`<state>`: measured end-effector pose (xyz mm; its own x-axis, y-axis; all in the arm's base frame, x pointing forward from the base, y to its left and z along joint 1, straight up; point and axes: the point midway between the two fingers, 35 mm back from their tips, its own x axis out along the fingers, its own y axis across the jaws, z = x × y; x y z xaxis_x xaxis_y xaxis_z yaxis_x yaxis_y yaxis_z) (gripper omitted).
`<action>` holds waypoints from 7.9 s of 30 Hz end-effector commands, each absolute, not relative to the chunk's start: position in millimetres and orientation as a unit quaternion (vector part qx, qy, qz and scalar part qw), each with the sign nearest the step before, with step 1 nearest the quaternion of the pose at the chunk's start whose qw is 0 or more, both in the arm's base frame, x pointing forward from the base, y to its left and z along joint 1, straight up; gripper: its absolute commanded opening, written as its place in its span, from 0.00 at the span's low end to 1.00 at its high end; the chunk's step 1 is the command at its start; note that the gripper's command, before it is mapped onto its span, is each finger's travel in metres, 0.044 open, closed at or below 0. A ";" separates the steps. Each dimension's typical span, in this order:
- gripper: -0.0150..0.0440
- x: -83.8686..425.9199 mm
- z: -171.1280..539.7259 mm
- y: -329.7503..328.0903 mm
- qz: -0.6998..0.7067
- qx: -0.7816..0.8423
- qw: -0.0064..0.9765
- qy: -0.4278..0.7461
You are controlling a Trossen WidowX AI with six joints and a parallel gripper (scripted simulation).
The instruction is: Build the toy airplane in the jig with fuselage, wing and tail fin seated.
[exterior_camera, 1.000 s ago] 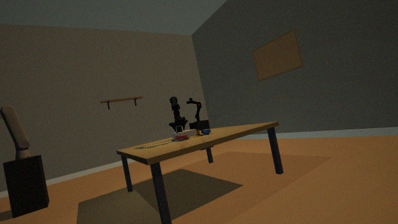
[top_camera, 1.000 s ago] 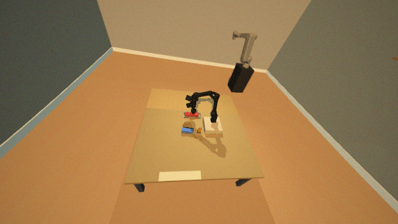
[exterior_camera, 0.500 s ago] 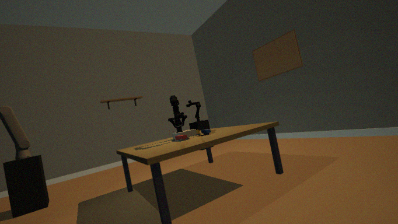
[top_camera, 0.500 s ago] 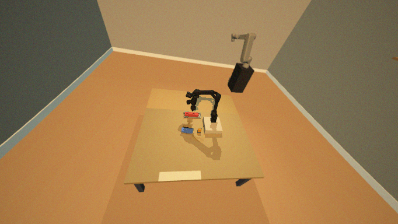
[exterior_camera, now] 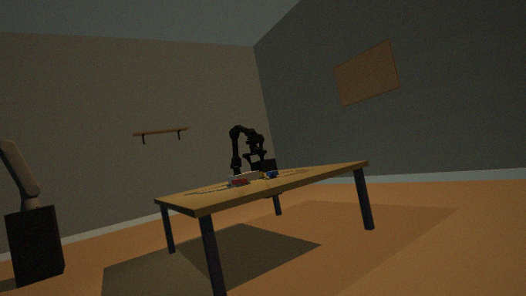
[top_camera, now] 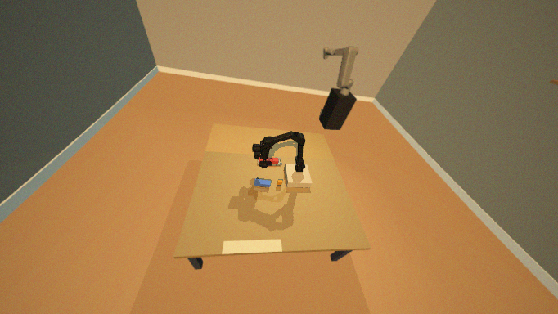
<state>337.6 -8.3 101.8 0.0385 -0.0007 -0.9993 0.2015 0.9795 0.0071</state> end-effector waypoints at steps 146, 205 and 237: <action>0.25 339.2 114.7 26.9 -0.203 0.211 0.686 0.666; 0.25 245.0 79.6 -133.6 -0.493 0.496 0.515 0.496; 0.59 232.5 72.0 -145.0 -0.515 0.519 0.492 0.473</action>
